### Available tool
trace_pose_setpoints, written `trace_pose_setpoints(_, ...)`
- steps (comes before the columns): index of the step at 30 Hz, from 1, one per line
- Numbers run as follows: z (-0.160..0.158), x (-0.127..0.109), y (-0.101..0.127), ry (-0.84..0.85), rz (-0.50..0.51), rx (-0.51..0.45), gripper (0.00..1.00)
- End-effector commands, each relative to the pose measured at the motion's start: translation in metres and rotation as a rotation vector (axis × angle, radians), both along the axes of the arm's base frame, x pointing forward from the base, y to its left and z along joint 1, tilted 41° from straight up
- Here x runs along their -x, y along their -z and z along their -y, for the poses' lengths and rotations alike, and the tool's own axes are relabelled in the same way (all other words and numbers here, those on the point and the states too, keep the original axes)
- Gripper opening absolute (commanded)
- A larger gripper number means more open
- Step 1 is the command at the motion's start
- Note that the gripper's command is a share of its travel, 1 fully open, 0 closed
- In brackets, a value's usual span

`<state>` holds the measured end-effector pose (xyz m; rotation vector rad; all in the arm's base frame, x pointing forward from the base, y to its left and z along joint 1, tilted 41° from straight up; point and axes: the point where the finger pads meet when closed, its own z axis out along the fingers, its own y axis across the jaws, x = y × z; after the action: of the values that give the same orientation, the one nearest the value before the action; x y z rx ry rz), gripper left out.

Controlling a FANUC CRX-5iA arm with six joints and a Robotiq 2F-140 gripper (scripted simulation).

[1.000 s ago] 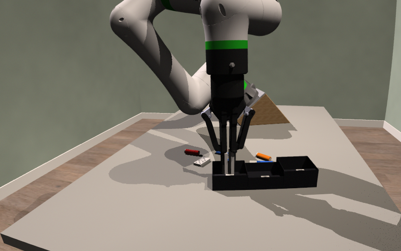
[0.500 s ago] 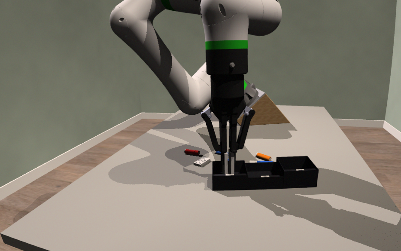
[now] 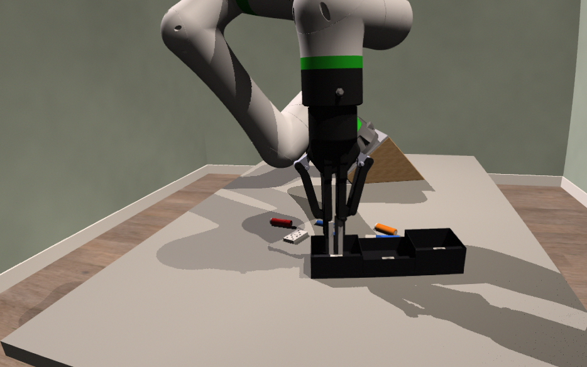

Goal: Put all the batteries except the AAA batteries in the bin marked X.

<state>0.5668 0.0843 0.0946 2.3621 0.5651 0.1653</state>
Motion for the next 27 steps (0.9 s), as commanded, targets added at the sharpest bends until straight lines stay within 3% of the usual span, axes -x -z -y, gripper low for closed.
trace_pose_setpoints(1, -0.002, 0.001, -0.003, 0.000, 0.000, 0.000, 0.05)
trace_pose_setpoints(17, -0.014, 0.006, -0.017, 0.000, 0.000, 0.000, 0.05)
trace_pose_setpoints(27, -0.033, 0.015, -0.042, 0.000, 0.000, 0.000, 0.05)
